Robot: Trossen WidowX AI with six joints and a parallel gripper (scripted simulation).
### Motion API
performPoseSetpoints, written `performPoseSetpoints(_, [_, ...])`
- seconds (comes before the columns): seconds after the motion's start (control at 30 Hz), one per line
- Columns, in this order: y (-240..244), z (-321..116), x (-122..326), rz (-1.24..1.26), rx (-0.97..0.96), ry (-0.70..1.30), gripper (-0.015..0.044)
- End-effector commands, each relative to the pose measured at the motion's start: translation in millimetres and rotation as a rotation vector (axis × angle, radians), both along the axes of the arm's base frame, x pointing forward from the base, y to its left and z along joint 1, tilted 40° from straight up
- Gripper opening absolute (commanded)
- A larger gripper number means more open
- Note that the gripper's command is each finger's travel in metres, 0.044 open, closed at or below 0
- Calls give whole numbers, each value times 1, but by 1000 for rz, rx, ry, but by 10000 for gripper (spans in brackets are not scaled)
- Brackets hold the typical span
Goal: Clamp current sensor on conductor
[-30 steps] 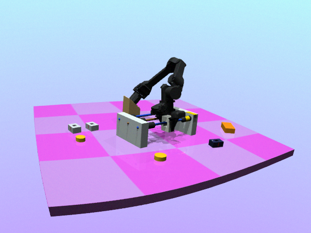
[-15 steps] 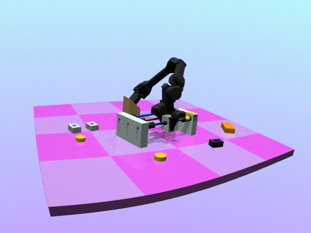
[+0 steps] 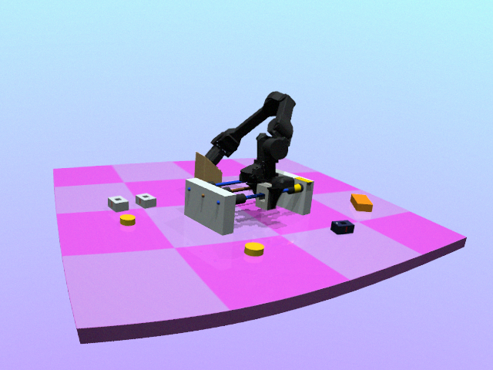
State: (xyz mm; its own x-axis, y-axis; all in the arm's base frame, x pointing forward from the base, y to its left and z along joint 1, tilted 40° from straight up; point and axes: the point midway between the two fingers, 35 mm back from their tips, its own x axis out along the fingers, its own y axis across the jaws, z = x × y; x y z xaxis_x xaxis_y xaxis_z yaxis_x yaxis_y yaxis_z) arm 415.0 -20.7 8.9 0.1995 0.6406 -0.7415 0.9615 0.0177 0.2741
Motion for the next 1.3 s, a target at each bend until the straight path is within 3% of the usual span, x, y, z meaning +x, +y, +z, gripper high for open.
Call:
performPoseSetpoints(0.0, [0,0,0,1,0,-1,270])
performPoseSetpoints(1.07, [0,0,0,1,0,-1,270])
performPoseSetpoints(1.27, [0,0,0,-1,0,0,230])
